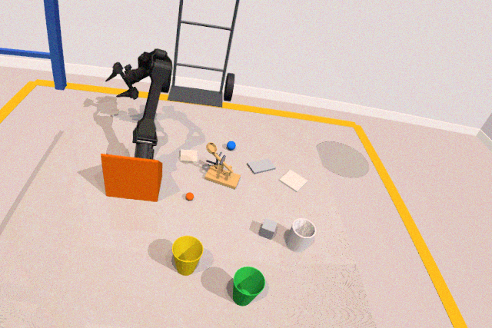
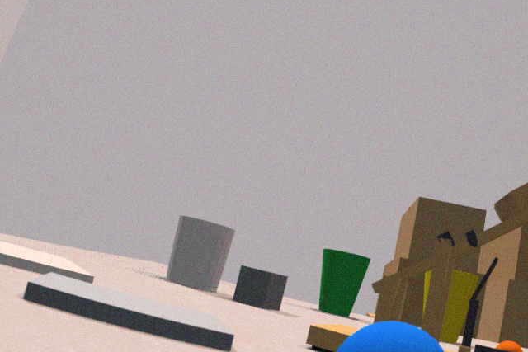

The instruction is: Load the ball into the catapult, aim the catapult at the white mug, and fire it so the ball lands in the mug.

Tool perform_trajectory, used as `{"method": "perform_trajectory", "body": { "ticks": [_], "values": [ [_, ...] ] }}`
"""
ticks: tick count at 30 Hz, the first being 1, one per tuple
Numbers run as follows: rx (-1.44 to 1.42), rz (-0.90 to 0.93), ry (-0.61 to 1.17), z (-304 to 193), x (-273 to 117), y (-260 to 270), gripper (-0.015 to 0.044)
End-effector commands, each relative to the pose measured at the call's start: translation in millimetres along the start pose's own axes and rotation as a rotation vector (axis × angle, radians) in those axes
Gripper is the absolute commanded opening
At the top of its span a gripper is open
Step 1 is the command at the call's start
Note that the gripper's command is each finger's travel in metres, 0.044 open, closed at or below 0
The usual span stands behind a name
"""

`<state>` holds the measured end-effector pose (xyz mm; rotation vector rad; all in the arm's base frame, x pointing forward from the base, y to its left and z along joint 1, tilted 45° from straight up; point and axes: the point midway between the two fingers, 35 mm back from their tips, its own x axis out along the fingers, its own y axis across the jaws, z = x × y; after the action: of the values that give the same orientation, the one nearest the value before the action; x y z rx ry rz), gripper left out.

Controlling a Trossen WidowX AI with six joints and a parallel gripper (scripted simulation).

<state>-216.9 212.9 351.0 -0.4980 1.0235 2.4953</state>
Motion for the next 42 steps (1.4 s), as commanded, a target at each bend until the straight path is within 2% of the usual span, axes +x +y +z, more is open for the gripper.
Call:
{"method": "perform_trajectory", "body": {
  "ticks": [1, 13, 22, 32, 42],
  "values": [
    [0.05, -0.06, -0.015, 4, -4, -26, 0.044],
    [0.223, -0.239, -0.101, 16, -36, -110, 0.044],
    [0.399, -0.393, -0.178, 9, -80, -185, 0.044],
    [0.63, -0.553, -0.288, -24, -149, -259, 0.044],
    [0.892, -0.677, -0.418, -82, -224, -309, 0.044]
  ]
}}
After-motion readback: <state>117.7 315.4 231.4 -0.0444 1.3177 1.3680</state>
